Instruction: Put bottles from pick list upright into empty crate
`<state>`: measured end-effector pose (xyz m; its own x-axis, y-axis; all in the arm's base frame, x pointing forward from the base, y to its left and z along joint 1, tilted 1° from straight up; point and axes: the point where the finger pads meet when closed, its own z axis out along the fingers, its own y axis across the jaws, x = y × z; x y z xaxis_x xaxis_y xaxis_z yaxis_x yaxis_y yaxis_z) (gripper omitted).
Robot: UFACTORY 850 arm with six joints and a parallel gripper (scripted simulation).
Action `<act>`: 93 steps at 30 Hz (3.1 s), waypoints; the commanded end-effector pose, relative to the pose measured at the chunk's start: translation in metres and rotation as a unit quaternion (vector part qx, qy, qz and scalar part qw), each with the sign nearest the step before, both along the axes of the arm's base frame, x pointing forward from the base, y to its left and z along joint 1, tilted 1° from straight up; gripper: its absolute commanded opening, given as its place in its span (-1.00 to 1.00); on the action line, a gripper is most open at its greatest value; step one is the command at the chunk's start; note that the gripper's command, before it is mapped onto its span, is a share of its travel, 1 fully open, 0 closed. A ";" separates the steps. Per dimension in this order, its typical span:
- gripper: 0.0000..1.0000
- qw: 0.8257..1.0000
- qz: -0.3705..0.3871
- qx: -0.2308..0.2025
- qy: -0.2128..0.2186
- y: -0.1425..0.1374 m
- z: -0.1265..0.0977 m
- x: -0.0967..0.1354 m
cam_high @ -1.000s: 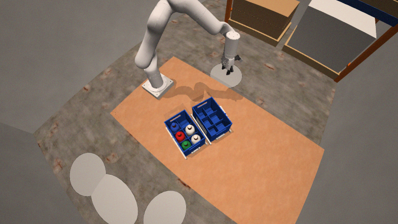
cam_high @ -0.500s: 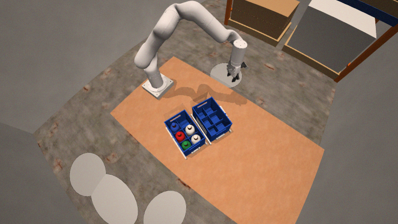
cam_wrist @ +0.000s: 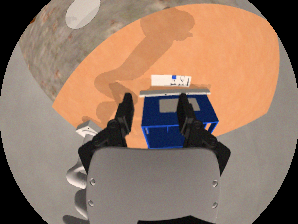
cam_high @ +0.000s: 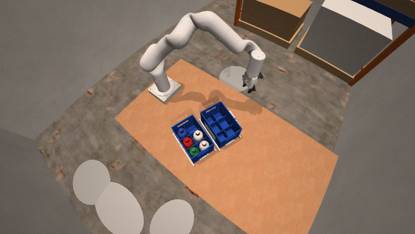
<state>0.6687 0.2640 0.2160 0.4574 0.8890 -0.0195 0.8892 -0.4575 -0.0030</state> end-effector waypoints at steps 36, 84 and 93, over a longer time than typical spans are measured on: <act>0.29 1.000 0.000 0.000 0.000 -0.020 -0.031 0.088; 0.29 0.993 -0.116 -0.001 -0.002 -0.053 -0.025 0.080; 0.29 0.969 -0.246 -0.003 -0.004 -0.092 -0.018 0.071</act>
<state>0.7432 0.1900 0.1929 0.7494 0.6616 -0.0273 0.6617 -0.7497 -0.0052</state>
